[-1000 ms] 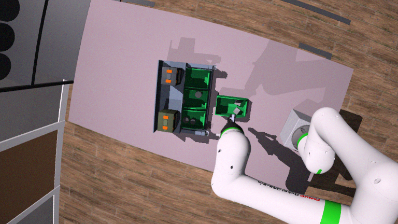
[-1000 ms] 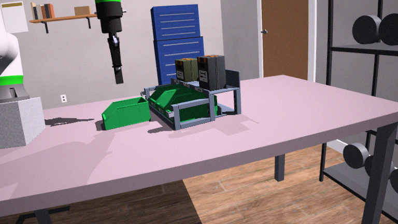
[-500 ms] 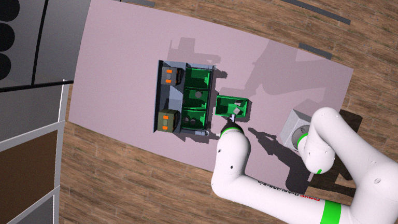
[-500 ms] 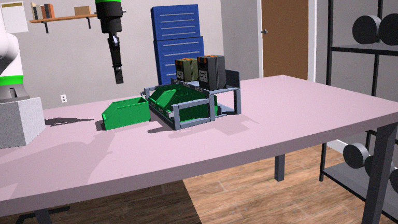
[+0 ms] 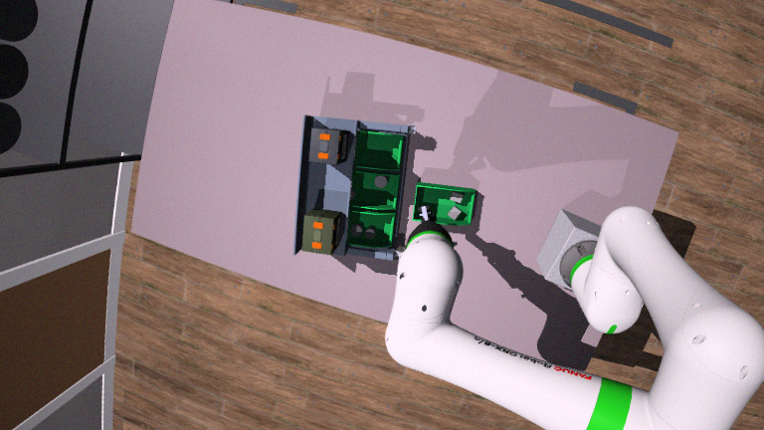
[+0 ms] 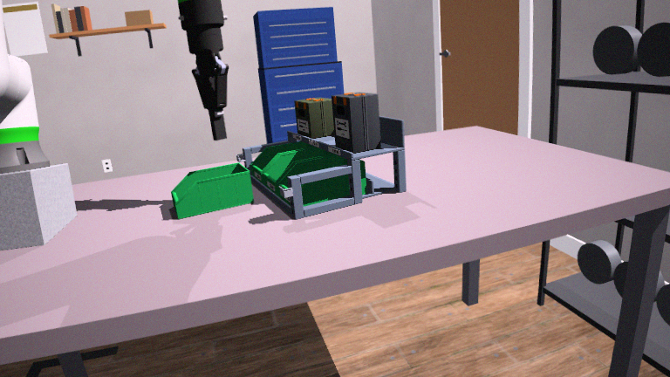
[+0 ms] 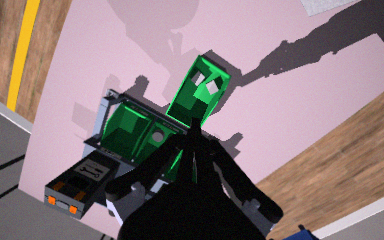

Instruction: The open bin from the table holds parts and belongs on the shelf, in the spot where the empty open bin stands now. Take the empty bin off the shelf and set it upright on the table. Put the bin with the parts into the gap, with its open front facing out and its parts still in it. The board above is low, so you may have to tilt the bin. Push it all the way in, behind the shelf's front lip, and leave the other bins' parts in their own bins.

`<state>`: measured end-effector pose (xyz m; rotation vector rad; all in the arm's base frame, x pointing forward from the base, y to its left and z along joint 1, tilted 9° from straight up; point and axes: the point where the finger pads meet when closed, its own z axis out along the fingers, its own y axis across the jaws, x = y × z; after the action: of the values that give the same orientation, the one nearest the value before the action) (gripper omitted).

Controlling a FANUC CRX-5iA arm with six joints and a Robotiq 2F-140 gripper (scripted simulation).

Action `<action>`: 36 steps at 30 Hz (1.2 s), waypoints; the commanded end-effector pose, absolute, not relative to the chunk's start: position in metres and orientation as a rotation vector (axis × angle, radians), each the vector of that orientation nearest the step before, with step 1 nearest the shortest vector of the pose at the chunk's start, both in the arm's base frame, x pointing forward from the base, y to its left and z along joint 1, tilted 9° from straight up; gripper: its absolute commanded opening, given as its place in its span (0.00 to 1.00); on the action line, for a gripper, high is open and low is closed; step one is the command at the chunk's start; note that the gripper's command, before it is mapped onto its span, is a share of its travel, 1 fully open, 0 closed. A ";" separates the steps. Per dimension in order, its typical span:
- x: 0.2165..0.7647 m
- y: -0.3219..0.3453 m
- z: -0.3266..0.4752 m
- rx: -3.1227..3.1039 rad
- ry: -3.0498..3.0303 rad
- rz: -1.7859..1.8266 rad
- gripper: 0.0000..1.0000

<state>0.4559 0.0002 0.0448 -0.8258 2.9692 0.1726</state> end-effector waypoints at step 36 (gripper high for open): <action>0.583 -0.119 -0.001 -2.333 1.907 0.134 0.62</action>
<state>0.5827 -0.1188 -0.0020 -2.3337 1.9073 0.1363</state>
